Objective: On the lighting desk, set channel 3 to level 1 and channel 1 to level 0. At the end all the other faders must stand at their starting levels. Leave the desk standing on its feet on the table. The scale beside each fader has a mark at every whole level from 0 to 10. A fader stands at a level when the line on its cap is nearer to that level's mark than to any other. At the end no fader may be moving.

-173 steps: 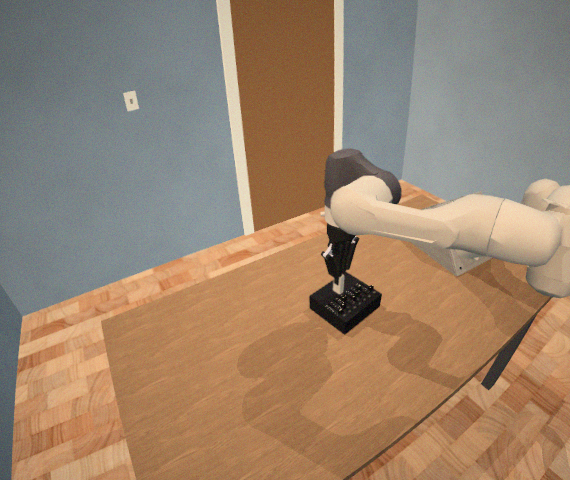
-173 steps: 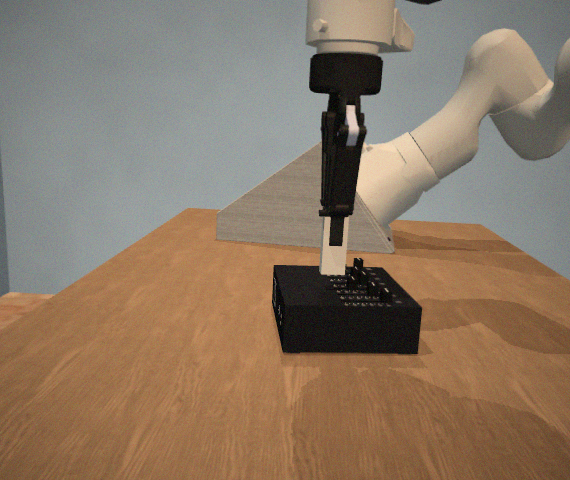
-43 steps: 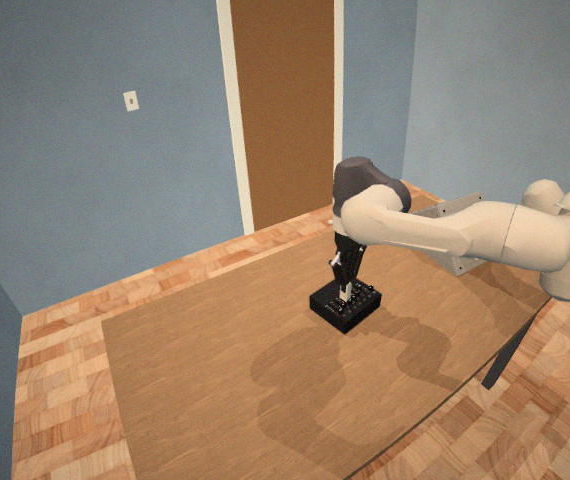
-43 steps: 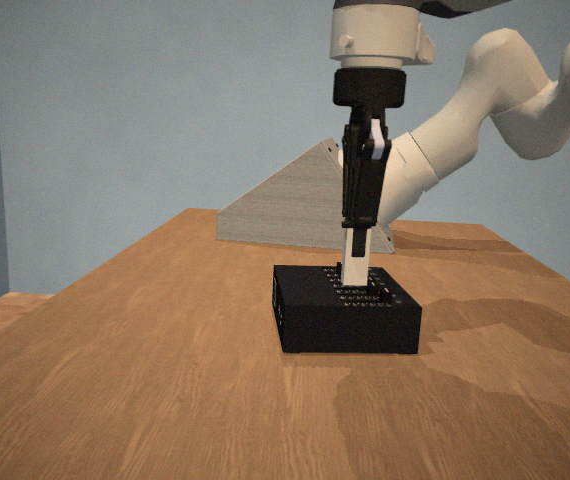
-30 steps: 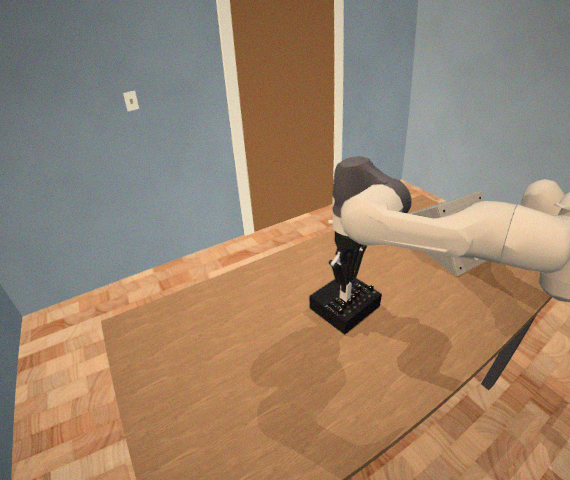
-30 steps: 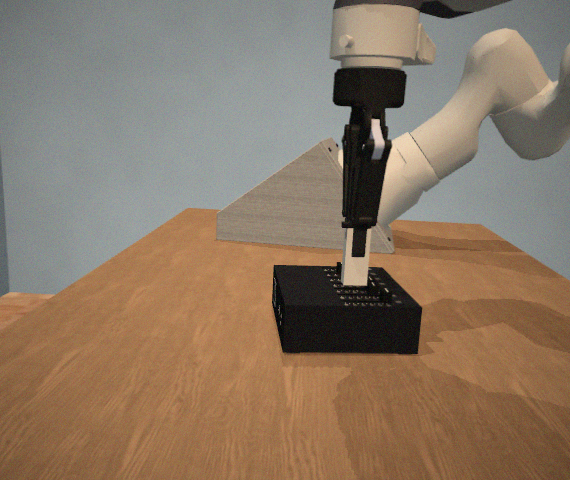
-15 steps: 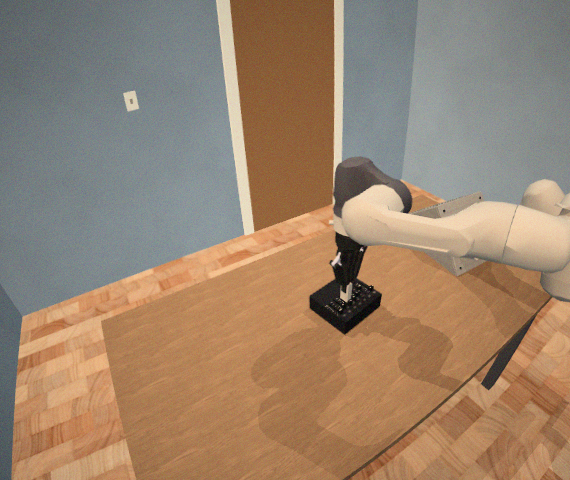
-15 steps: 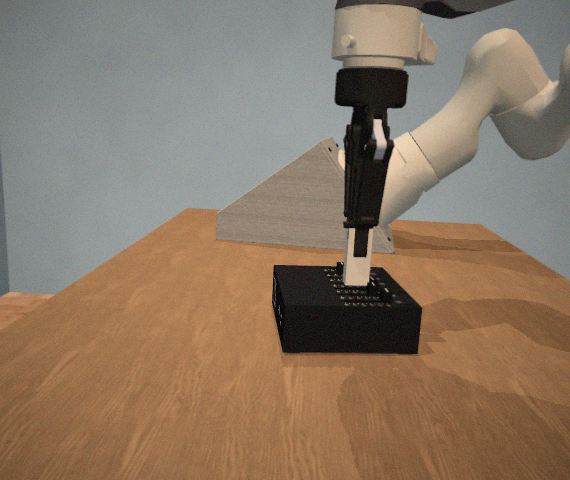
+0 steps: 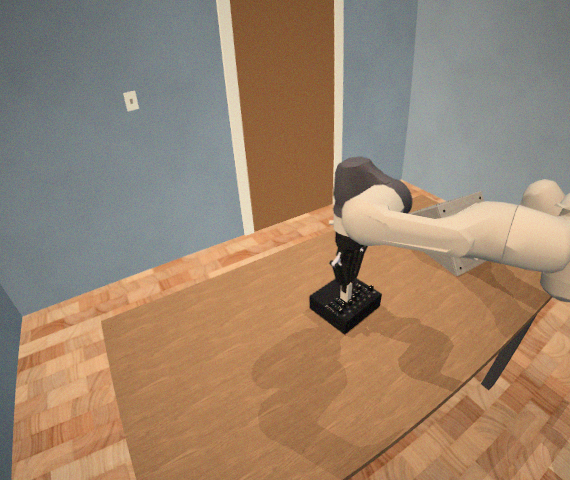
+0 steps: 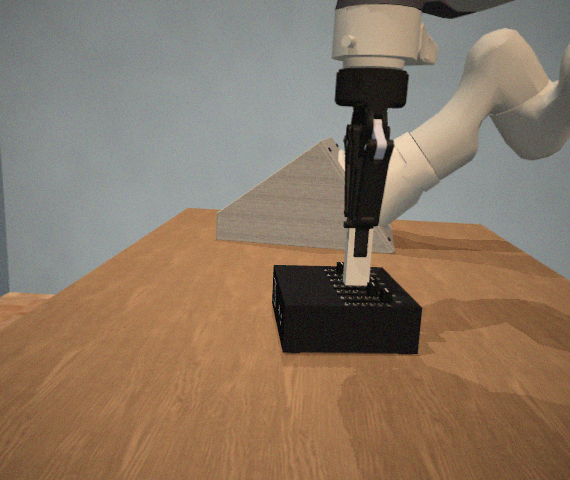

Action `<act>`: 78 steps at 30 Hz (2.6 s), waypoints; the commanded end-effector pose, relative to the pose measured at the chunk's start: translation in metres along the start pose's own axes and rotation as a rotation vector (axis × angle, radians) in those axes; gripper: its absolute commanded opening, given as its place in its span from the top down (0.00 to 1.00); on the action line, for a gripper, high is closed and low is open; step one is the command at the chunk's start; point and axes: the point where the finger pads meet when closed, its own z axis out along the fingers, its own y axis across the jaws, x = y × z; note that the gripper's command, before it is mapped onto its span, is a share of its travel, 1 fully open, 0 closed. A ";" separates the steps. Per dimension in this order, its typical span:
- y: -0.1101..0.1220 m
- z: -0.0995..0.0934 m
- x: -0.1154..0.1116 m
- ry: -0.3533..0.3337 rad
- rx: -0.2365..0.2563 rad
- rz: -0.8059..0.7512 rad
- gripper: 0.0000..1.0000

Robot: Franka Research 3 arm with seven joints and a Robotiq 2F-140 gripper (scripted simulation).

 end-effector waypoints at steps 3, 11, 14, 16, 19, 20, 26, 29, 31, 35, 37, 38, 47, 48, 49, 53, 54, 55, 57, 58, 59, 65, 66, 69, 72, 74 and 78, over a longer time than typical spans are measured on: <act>0.000 -0.001 0.001 0.000 0.001 0.003 1.00; 0.000 -0.001 -0.003 0.000 0.001 0.003 1.00; 0.000 -0.001 -0.004 0.000 0.001 0.003 1.00; 0.000 -0.001 -0.004 0.000 0.001 0.003 1.00; 0.000 -0.001 -0.005 0.000 0.001 0.003 1.00; 0.000 -0.001 -0.005 0.000 0.001 0.003 1.00; 0.000 -0.005 -0.005 0.000 0.001 0.003 1.00; 0.000 -0.007 -0.005 0.000 0.001 0.003 1.00; 0.000 -0.012 -0.005 0.000 0.001 0.003 1.00; 0.000 -0.024 -0.005 0.000 0.001 0.003 1.00; 0.000 -0.030 -0.005 0.000 0.001 0.003 1.00; 0.000 -0.032 -0.005 0.000 0.001 0.003 1.00; 0.000 -0.041 -0.005 0.000 0.001 0.003 1.00; 0.000 -0.041 -0.005 0.000 0.001 0.003 1.00; 0.000 -0.041 -0.005 0.000 0.001 0.003 1.00; 0.000 -0.041 -0.005 0.000 0.001 0.003 1.00; 0.000 -0.041 -0.005 0.000 0.001 0.003 1.00; 0.000 -0.041 -0.005 0.000 0.001 0.003 1.00; 0.000 -0.041 -0.005 0.000 0.001 0.003 1.00; 0.000 -0.041 -0.005 0.000 0.001 0.003 0.00; 0.000 -0.041 -0.005 0.000 0.001 0.003 0.00; 0.000 -0.045 -0.005 0.000 0.001 0.003 0.00; 0.000 -0.048 -0.005 0.000 0.001 0.003 0.00; 0.000 -0.057 -0.005 0.000 0.001 0.003 0.00; 0.000 -0.069 -0.005 0.000 0.001 0.003 0.00; 0.000 -0.077 -0.005 0.000 0.001 0.003 0.00; 0.000 -0.091 -0.005 0.000 0.001 0.003 0.00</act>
